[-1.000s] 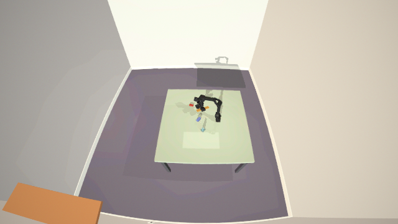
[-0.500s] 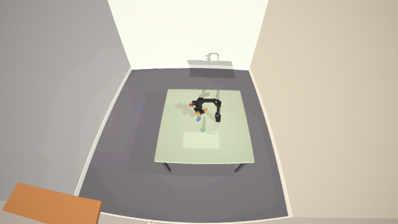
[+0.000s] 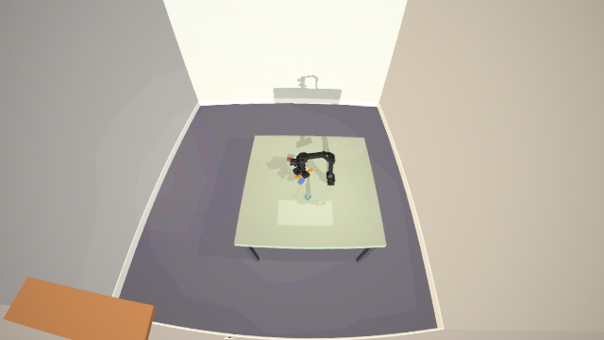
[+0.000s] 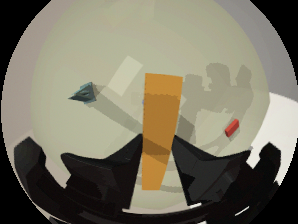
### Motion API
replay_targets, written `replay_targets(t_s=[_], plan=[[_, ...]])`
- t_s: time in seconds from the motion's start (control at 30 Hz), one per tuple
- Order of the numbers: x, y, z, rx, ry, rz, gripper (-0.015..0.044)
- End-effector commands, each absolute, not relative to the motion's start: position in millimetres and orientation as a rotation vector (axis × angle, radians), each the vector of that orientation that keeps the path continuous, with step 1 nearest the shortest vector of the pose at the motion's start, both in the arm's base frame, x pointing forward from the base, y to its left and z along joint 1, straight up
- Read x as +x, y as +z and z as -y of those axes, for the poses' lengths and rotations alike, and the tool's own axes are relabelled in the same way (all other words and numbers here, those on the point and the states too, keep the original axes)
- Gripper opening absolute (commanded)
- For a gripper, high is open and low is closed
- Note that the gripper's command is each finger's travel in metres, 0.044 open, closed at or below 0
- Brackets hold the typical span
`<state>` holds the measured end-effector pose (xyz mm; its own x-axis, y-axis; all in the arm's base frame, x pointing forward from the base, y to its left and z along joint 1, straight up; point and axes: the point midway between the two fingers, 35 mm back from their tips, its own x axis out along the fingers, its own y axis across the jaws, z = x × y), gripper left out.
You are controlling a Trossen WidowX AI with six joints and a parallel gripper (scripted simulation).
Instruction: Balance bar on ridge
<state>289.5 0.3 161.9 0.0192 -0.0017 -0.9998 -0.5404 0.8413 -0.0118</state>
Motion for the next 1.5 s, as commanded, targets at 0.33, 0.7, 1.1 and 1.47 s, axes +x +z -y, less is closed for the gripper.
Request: replay_targets(t_s=[0.33,0.7,1.1,1.47], plan=[[291,164,-53,-0.502,0.497,-1.488,0.0000],[285,164,-95,-0.544,0.543,-1.477,0.0000],[271,164,-139,-0.589,0.593,-1.464,0.0000],[252,164,-177,-0.627,0.635,-1.452,0.0000]])
